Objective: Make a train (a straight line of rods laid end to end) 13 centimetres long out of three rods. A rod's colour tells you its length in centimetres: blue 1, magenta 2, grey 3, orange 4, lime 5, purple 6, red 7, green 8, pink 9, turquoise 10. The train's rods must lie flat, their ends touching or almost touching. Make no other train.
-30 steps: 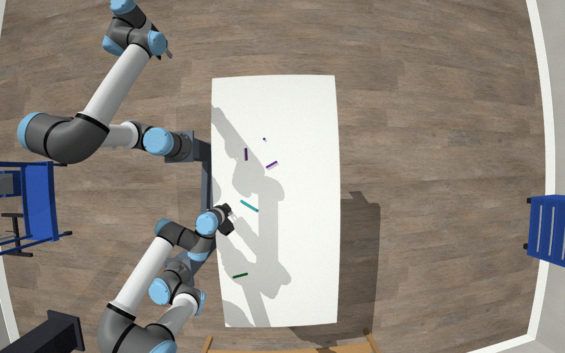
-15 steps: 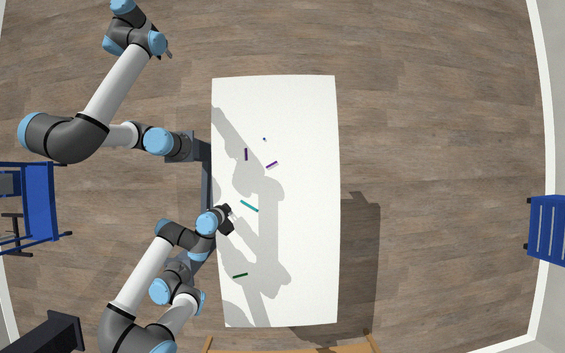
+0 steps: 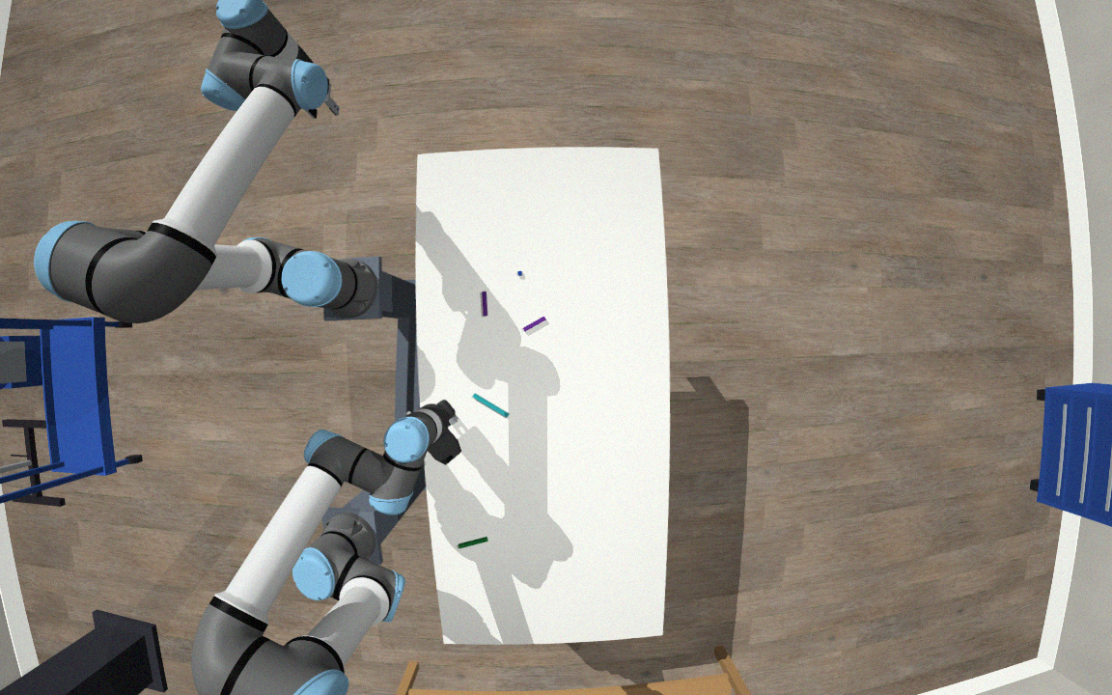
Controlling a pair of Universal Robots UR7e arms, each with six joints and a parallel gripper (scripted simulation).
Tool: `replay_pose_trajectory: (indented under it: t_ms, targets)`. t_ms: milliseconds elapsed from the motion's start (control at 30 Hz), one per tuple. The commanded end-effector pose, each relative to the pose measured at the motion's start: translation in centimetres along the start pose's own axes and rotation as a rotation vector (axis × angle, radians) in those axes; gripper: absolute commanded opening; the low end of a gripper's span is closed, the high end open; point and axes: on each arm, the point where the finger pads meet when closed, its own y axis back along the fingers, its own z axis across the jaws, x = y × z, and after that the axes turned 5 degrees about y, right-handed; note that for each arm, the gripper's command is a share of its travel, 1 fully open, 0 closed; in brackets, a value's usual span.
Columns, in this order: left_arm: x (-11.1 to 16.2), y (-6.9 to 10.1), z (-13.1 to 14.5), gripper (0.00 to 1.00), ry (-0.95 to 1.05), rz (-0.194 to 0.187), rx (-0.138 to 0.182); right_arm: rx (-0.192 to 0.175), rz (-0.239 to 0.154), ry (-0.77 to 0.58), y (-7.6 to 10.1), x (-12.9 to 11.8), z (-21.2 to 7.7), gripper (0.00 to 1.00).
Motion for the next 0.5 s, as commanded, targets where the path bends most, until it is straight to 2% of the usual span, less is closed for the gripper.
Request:
replay_pose_trajectory:
  t_ms: [0,467]
  targets:
    - [-0.02,0.04,-0.01,1.0,0.0,-0.001,0.0,0.001,0.0,0.0,0.04,-0.06,-0.04,0.24]
    - [-0.02,0.04,-0.01,1.0,0.0,-0.001,0.0,0.001,0.0,0.0,0.04,-0.3,-0.06,0.24]
